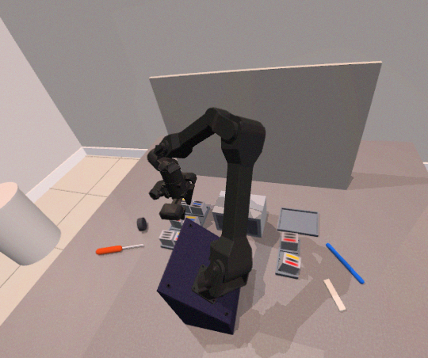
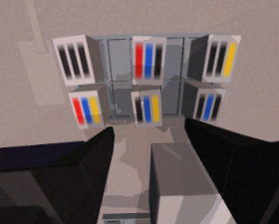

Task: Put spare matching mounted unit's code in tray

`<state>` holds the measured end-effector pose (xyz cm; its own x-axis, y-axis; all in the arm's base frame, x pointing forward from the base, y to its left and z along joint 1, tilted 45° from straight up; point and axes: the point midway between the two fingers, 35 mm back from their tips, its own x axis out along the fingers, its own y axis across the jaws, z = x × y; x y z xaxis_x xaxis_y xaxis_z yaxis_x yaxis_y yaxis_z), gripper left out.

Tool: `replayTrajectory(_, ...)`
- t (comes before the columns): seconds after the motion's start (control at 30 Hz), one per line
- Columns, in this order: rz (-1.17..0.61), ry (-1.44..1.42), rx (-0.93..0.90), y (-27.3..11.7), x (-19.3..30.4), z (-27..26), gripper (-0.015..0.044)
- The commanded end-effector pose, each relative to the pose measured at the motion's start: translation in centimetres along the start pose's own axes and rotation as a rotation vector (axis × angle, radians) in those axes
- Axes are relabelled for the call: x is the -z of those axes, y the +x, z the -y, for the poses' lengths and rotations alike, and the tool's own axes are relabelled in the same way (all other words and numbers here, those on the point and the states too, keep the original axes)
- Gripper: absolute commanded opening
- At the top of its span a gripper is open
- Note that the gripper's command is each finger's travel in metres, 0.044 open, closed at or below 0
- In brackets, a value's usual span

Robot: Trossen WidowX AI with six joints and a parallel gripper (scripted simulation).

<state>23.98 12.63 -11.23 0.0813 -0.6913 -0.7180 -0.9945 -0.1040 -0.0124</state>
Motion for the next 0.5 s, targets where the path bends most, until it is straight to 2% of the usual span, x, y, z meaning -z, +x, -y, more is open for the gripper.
replayTrajectory(0.0,-0.001,-0.006,0.010,0.1,-0.1,0.0,0.0300)
replayTrajectory(0.47,0.000,-0.006,0.010,1.9,-0.1,0.2,0.0300)
